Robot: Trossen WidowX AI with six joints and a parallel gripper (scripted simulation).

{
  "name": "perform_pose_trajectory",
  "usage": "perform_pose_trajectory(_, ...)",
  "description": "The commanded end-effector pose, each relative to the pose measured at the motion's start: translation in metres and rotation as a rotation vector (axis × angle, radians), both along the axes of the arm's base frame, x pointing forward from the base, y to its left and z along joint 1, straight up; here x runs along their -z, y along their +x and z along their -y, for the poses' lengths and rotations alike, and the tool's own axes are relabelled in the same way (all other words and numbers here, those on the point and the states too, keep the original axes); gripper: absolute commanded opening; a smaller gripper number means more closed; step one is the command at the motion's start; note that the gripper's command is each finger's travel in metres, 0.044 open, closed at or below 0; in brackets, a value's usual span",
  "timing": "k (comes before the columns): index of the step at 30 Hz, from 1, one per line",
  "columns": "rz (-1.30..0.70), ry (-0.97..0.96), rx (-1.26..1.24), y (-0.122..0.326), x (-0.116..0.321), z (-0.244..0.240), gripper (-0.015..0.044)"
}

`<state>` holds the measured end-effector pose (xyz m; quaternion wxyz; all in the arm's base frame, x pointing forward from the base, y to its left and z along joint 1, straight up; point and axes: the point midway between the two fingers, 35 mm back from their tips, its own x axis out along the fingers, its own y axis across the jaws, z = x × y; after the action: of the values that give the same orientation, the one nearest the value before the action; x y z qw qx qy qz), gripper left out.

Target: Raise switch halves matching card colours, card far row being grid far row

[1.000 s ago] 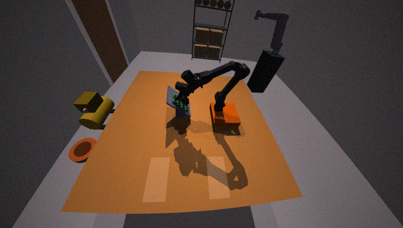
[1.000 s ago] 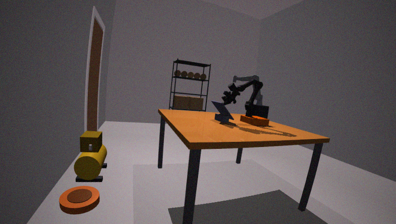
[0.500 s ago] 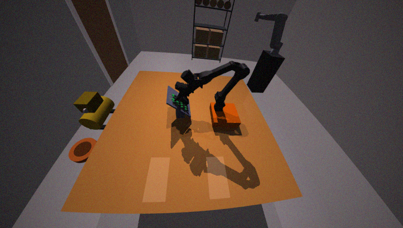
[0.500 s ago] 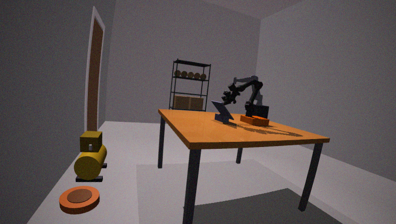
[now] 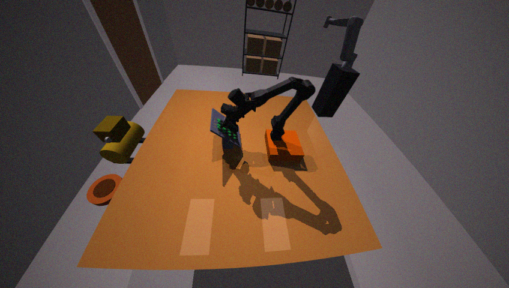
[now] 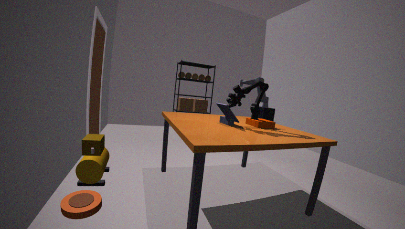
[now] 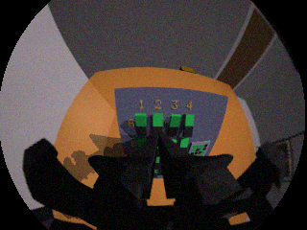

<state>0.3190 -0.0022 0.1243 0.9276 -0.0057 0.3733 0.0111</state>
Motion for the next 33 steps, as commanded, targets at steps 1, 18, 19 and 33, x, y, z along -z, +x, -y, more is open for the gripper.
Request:
perform_pose_trajectory(1,0.002,0.001,-0.002,0.001,0.0,0.0,0.0)
perform_pose_trajectory(18,-0.003,0.0,0.0,-0.003,-0.005,0.0,0.0)
perform_pose_trajectory(19,-0.007,0.0,-0.001,-0.009,-0.013,0.0,0.0)
perform_pose_trajectory(33,-0.03,0.003,-0.002,-0.071,-0.018,-0.021,0.0)
